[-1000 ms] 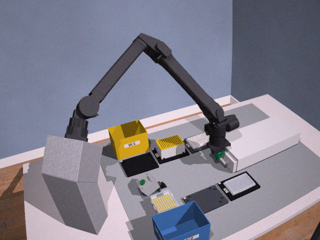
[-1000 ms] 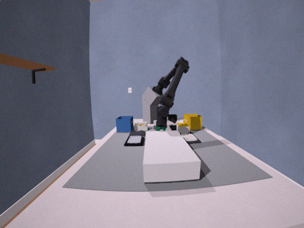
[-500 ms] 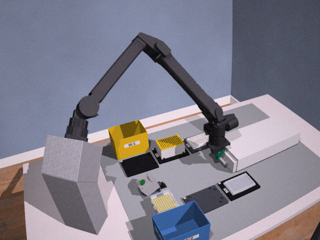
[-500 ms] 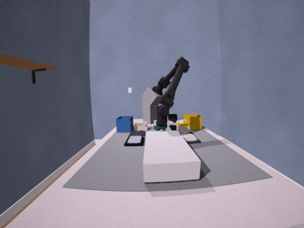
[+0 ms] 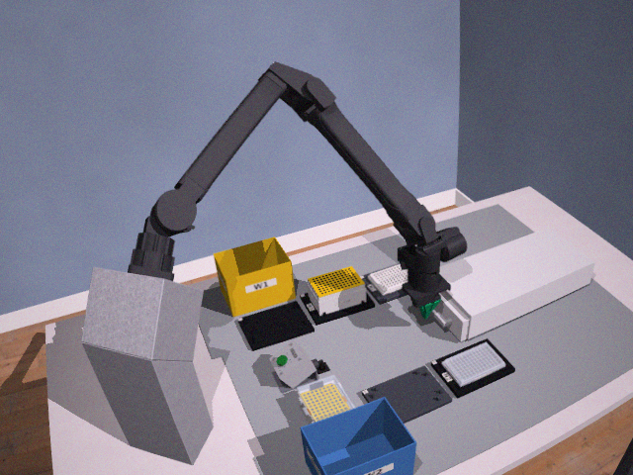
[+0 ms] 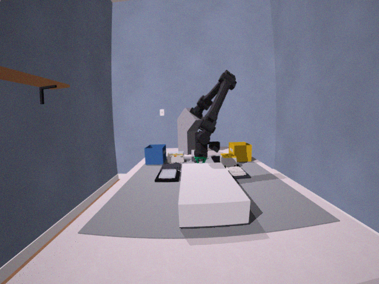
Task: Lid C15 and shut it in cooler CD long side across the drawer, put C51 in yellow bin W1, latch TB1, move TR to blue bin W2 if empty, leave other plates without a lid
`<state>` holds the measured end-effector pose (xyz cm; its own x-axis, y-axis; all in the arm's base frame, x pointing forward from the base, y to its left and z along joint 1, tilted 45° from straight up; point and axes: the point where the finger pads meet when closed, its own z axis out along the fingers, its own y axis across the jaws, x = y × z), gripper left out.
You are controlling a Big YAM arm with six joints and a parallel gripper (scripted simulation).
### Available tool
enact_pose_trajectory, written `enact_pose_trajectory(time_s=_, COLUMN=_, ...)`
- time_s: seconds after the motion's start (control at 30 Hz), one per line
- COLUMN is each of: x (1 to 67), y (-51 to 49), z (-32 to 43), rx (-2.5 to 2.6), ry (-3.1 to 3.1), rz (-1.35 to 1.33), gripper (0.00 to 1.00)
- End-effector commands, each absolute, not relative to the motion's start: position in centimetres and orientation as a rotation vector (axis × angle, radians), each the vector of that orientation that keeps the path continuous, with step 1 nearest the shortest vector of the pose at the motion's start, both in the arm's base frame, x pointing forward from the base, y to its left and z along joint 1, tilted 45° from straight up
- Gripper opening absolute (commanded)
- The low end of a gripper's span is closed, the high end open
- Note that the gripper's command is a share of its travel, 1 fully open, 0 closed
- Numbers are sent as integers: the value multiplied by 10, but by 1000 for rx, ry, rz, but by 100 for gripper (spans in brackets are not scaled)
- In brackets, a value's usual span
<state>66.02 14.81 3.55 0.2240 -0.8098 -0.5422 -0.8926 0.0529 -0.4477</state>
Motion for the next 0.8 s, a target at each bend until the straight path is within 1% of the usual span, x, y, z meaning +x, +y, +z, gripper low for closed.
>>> enact_pose_trajectory(time_s=0.0, x=657, y=158, z=51, rx=-1751, ry=1554, rz=119, gripper=0)
enact_pose_trajectory(time_s=0.23, x=650, y=158, z=38, rx=-1756, ry=1565, rz=132, gripper=0)
enact_pose_trajectory(time_s=0.3, x=649, y=158, z=49, rx=-1750, ry=1552, rz=117, gripper=0)
enact_pose_trajectory(time_s=0.47, x=642, y=159, z=36, rx=-1753, ry=1564, rz=129, gripper=0)
enact_pose_trajectory(time_s=0.77, x=634, y=159, z=35, rx=-1752, ry=1560, rz=125, gripper=0)
